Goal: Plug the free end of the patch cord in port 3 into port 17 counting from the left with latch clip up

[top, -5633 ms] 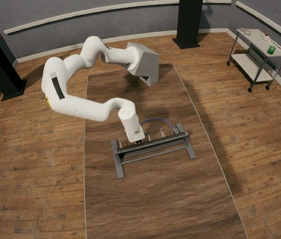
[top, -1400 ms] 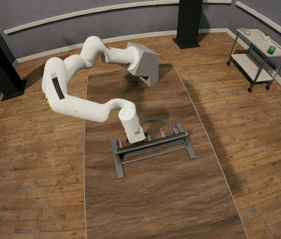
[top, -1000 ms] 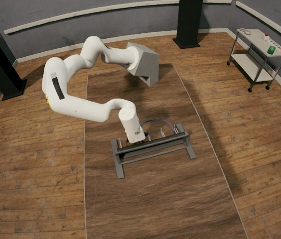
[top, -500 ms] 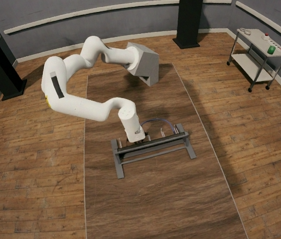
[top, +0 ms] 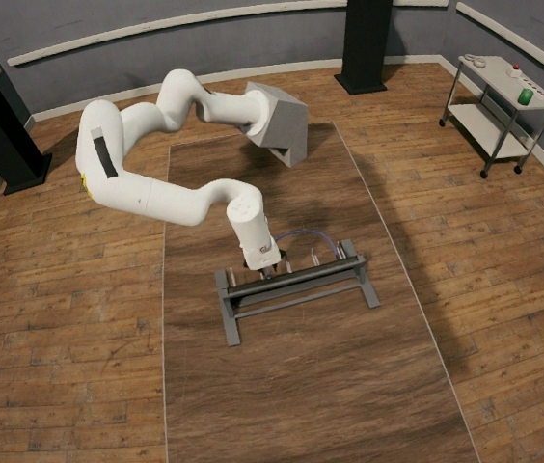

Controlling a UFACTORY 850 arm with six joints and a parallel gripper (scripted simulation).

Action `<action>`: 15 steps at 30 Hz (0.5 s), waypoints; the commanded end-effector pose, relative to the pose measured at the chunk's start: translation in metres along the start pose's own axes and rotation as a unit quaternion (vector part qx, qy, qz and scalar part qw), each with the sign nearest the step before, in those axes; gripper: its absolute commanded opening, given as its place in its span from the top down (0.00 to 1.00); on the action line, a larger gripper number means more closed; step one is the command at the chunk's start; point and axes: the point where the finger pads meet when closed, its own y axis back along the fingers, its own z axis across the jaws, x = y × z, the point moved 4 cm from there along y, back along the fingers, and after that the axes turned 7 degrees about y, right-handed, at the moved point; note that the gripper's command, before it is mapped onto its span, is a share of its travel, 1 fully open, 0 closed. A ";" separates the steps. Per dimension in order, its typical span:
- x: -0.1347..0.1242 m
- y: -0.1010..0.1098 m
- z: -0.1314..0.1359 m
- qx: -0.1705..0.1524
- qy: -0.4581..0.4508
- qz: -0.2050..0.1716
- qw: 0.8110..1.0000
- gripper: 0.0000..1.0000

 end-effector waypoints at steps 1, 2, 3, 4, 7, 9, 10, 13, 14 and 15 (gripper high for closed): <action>0.000 0.014 0.002 0.000 0.000 0.000 1.000 0.61; 0.000 0.017 0.002 0.000 0.000 0.000 1.000 0.61; 0.000 0.020 0.003 0.000 0.000 0.000 1.000 0.61; 0.000 0.022 0.003 0.000 0.000 0.000 1.000 0.61; 0.000 0.029 0.004 0.000 0.000 0.000 1.000 0.61; 0.000 0.032 0.004 0.000 0.000 0.000 1.000 0.61; 0.000 0.033 0.004 0.000 0.000 0.000 1.000 0.61; 0.000 0.035 0.005 0.000 0.000 0.000 1.000 0.61; 0.000 0.036 0.005 0.000 0.000 0.000 1.000 0.61; 0.000 0.036 0.005 0.000 0.000 0.000 1.000 0.61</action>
